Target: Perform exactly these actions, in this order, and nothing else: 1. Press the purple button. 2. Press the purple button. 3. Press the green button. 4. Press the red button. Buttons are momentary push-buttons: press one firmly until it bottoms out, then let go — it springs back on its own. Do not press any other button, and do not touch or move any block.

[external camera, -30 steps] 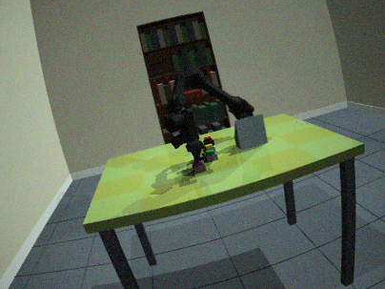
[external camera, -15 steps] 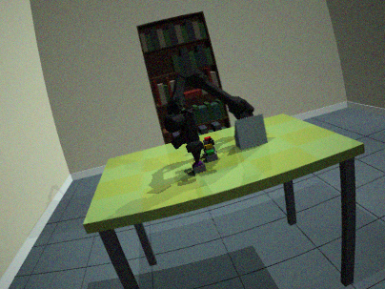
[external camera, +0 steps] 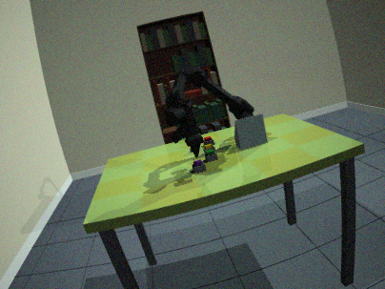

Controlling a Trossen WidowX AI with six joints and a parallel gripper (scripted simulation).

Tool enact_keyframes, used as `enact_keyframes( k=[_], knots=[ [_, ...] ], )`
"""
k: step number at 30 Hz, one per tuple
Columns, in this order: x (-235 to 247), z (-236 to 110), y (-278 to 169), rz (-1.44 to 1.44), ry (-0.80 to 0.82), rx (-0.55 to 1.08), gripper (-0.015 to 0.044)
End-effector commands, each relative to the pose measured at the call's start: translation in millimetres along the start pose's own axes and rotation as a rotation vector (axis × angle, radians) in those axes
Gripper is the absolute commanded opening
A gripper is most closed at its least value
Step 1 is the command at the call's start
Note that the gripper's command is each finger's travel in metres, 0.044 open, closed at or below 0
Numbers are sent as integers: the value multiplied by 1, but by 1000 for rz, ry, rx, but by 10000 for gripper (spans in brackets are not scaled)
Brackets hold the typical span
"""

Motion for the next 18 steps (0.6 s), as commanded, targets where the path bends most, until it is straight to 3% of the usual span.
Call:
enact_keyframes(
  k=[1,6,13,18],
  knots=[
    [-2,-9,1,12,9,-1,20],
    [-3,-66,1,12,11,0,20],
    [-8,-69,-4,11,11,0,20],
    [-46,-73,-42,10,9,2,20]
  ],
)
Point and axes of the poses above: the point midway between the two fingers, 35 mm back from their tips, its own z axis out along the fingers, its own x axis across the jaws, y = z × x, the point moved 10 cm from there along -z, back along the fingers, and after that the axes turned 14 degrees about -z, right-handed, at the moved point
